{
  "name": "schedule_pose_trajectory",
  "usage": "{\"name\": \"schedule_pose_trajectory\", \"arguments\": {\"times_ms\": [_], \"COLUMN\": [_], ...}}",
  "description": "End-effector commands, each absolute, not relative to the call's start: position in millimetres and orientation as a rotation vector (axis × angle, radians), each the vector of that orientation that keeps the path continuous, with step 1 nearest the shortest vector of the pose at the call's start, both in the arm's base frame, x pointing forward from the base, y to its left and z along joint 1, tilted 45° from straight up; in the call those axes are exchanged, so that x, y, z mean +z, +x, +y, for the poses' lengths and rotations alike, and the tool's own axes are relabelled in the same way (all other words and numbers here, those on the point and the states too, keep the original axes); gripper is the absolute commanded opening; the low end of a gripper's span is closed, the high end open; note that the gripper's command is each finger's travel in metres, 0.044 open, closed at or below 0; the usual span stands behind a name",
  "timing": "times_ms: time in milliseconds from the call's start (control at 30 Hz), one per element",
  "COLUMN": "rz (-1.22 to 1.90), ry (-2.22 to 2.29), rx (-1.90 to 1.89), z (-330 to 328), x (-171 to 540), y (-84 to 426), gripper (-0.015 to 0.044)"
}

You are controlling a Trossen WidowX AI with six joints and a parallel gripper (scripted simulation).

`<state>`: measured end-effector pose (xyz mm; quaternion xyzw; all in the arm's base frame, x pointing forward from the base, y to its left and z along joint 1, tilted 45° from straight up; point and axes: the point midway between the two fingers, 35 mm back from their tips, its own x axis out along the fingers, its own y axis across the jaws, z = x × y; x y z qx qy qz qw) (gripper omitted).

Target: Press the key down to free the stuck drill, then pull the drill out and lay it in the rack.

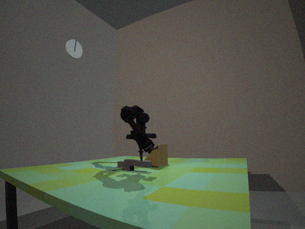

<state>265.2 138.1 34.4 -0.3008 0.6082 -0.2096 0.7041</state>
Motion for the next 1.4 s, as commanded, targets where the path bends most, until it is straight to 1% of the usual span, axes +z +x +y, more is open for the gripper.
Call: {"name": "schedule_pose_trajectory", "arguments": {"times_ms": [0,1367], "rz": [1.379,1.379], "ry": [-0.681,-0.681], "rx": [-0.485,-0.485], "z": [128.2,118.2], "x": [26.7,17.7], "y": [262.2,261.1], "gripper": [0.0,0.0]}}
